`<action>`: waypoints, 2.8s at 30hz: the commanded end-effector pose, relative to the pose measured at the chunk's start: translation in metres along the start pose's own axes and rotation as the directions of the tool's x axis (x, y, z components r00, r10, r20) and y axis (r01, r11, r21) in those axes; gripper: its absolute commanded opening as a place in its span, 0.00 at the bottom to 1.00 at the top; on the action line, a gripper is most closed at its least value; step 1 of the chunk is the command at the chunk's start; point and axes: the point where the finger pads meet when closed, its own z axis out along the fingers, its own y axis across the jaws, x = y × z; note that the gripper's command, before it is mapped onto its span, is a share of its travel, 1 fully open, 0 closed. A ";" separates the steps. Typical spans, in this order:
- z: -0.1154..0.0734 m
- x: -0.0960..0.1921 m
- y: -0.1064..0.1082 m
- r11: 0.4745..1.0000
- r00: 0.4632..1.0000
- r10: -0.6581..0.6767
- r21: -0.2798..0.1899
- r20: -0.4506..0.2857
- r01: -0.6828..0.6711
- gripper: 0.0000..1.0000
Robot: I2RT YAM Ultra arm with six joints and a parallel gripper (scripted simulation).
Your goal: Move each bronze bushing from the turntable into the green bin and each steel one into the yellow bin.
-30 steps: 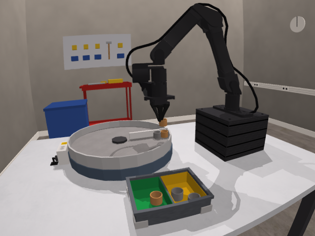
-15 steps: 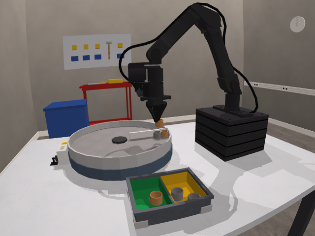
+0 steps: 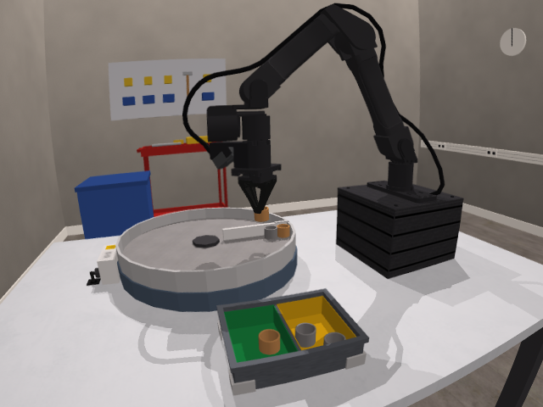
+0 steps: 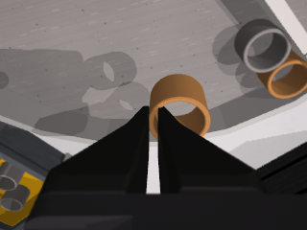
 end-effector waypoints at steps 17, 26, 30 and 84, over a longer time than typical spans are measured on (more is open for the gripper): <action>-0.011 0.001 0.082 0.647 0.647 -0.762 0.008 0.000 0.762 0.00; -0.011 0.011 0.117 0.321 0.321 -0.947 0.009 -0.002 0.947 0.00; -0.011 0.019 0.137 0.107 0.107 -0.994 0.007 -0.004 0.994 0.00; 0.003 0.141 0.268 -0.988 -0.988 0.153 -0.003 -0.006 -0.153 0.00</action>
